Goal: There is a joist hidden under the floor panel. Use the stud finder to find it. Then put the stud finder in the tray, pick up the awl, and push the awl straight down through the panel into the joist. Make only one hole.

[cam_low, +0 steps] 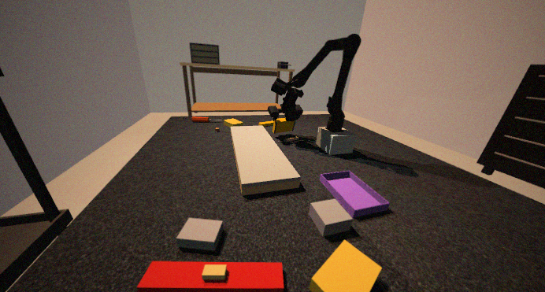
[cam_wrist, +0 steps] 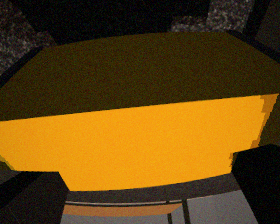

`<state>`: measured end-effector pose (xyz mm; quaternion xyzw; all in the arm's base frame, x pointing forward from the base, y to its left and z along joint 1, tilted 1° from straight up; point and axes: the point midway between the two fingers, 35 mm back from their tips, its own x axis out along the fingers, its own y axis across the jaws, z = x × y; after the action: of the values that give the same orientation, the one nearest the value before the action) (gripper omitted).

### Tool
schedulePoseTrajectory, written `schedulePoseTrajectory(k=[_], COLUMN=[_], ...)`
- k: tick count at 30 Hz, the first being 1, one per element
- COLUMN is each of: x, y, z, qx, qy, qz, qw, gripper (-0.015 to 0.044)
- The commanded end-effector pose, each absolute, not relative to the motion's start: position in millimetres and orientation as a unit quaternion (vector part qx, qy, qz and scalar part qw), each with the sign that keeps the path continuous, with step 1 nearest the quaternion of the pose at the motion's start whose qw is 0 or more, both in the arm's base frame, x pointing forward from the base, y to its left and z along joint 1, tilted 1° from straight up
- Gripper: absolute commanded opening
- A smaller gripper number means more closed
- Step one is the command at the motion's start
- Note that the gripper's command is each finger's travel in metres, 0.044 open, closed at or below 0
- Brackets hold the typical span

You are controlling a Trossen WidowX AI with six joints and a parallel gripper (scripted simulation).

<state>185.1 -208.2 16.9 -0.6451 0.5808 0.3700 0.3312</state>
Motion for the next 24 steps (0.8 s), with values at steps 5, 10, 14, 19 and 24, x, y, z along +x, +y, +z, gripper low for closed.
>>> schedulePoseTrajectory(k=[5, 10, 14, 19, 24], x=[184.9, 185.2, 185.3, 185.3, 185.2], y=[-207.8, -207.4, -206.9, -206.1, -205.2], z=[18.1, 17.1, 16.3, 15.4, 14.9], qx=[-0.653, -0.658, -0.663, -0.668, -0.674], qy=[0.590, 0.595, 0.599, 0.604, 0.609], qz=[0.350, 0.342, 0.333, 0.321, 0.308], qw=[0.320, 0.311, 0.302, 0.292, 0.281], gripper=[0.0000, 0.0000, 0.0000, 0.0000, 0.0000])
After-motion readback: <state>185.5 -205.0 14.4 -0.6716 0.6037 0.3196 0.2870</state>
